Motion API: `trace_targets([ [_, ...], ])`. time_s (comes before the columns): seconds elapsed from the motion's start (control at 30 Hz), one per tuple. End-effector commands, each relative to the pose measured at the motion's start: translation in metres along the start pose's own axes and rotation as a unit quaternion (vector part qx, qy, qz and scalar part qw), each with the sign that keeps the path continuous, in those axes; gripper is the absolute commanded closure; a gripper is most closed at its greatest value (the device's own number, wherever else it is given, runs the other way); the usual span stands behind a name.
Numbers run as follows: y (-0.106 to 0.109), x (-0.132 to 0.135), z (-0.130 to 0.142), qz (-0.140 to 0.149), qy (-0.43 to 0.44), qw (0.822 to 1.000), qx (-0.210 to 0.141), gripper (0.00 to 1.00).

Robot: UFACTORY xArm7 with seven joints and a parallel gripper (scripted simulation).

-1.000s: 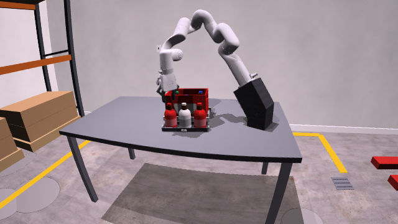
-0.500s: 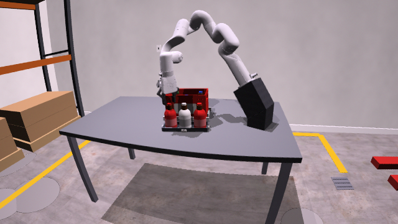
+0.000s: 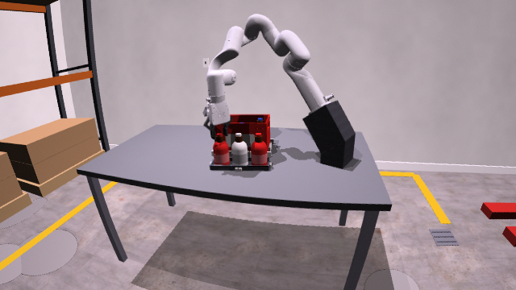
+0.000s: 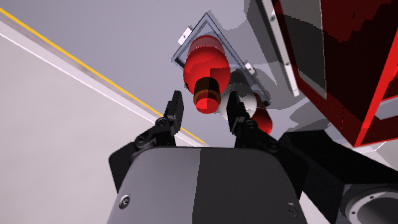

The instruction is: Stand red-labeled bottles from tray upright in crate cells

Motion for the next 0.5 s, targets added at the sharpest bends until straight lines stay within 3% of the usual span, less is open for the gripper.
trace_targets([
  [0.0,-0.0011,-0.0014,0.0001,-0.002,0.0,1.0,0.0,0.35],
  [0.47,-0.0058,-0.0014,0.0001,-0.002,0.0,1.0,0.0,0.35],
])
Point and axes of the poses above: the point where the finger pads meet when closed, its own y axis back along the fingers, its own x axis across the jaws, z = x × y, the point moved 7 cm from there along y, back along the fingers, and after that the axes turned 5 degrees about -y, right-handed, at the moved point
